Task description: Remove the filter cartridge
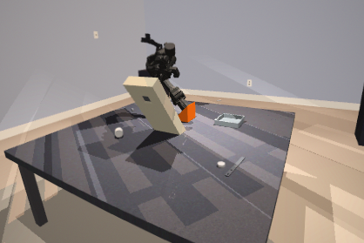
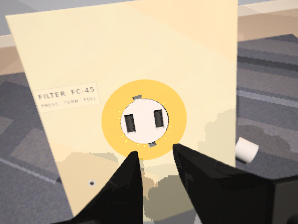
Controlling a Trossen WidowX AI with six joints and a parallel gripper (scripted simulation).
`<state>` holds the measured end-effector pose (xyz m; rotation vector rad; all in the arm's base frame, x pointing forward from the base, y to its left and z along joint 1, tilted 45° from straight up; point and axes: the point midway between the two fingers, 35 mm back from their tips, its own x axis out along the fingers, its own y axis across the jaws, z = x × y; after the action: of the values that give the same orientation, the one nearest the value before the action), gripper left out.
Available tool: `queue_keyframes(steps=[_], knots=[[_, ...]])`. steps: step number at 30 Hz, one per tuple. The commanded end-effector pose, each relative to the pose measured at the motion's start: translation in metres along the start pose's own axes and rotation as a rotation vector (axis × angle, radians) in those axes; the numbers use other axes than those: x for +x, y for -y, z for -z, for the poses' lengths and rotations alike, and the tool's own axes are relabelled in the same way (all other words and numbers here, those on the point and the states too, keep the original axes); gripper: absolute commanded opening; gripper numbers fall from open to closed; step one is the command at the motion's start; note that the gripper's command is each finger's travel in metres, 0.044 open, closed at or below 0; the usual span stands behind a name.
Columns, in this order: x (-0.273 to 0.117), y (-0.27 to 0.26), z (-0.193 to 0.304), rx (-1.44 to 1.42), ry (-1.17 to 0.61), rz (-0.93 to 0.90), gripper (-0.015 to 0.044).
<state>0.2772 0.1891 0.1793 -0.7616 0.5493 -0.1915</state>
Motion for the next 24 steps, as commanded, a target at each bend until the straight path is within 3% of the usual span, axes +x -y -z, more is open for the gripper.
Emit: queue_keyframes(steps=[1,24], knots=[[0.001,-0.002,0.001,-0.01,-0.001,0.005,0.0107],[0.037,-0.003,0.001,-0.007,-0.005,0.002,0.0107]])
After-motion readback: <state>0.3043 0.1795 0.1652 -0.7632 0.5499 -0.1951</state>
